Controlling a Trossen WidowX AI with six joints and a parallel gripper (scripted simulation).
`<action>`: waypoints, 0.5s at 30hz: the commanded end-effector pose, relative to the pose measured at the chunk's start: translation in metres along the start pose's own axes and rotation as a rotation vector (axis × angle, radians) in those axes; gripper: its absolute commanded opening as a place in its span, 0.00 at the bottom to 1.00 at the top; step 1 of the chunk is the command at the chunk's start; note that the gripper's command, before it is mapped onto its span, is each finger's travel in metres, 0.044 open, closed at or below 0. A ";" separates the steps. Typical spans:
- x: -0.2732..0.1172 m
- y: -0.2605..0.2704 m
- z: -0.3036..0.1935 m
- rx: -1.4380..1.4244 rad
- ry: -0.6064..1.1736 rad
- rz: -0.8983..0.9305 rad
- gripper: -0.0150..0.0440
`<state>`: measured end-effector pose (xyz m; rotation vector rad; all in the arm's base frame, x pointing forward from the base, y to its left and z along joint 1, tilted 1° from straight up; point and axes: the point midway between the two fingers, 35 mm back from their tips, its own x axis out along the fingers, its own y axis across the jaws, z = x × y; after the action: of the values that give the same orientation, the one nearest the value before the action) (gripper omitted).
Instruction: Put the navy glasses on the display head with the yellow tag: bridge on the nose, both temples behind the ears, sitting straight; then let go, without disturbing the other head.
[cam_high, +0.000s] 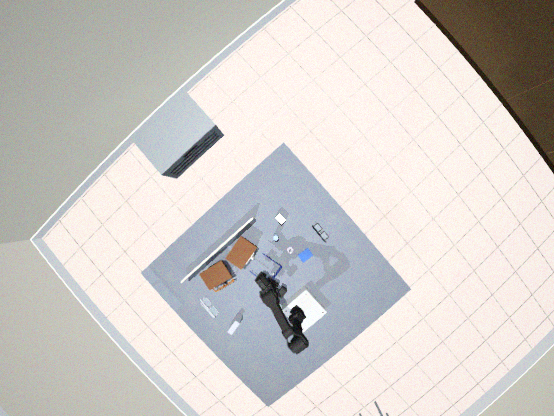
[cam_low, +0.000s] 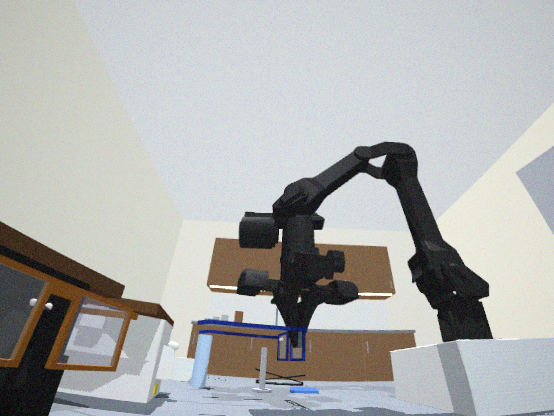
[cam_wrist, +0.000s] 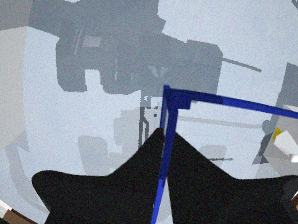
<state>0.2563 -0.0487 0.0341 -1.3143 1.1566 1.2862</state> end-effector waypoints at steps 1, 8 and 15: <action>0.006 0.001 0.000 0.003 0.006 0.004 0.25; 0.010 0.001 0.001 0.003 0.006 0.004 0.25; 0.010 -0.004 0.001 0.003 0.006 0.004 0.25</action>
<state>0.2558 -0.0472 0.0239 -1.3106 1.1605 1.2918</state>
